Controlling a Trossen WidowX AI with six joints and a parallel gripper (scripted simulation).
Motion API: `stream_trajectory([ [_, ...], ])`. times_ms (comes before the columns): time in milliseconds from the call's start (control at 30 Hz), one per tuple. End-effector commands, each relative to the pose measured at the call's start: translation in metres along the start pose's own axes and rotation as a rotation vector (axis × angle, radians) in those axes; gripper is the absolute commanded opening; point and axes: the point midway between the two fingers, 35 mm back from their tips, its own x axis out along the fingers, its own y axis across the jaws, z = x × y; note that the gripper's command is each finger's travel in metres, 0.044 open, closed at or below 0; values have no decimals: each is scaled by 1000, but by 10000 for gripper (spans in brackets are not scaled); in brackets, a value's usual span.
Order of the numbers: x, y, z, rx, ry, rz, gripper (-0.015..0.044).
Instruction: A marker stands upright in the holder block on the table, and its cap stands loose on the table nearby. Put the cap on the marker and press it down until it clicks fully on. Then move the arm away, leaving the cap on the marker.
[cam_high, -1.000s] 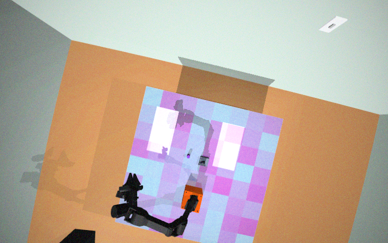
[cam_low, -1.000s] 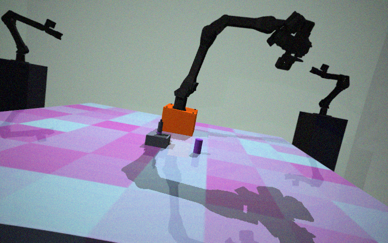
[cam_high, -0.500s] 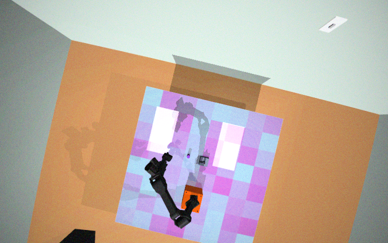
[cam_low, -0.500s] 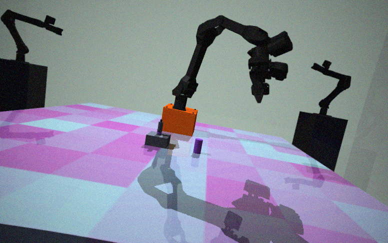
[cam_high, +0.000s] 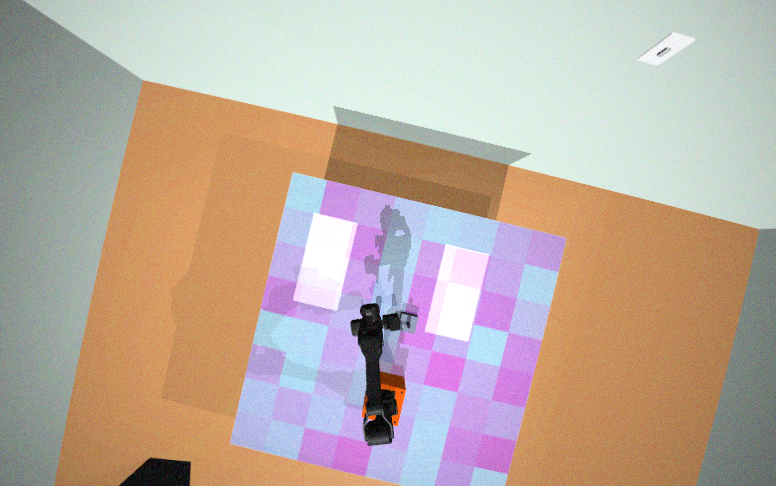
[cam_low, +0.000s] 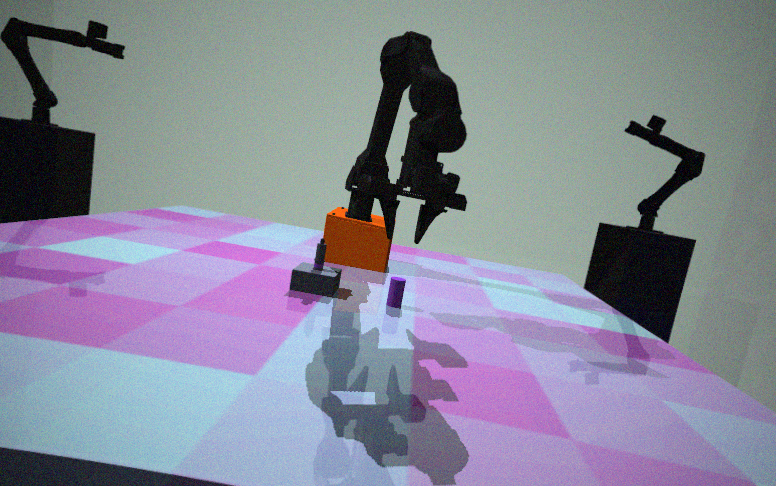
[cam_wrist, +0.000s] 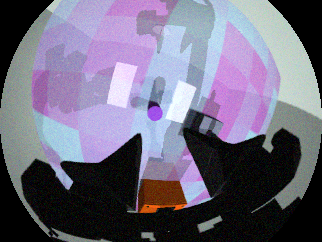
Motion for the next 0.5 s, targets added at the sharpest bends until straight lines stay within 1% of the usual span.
stream_trajectory([
  [0,2,1,-1,53,17,34,238],
  [167,2,1,-1,53,17,34,238],
  [200,5,1,0,53,17,34,238],
  [300,35,2,-1,53,17,34,238],
  [467,39,2,-1,53,17,34,238],
])
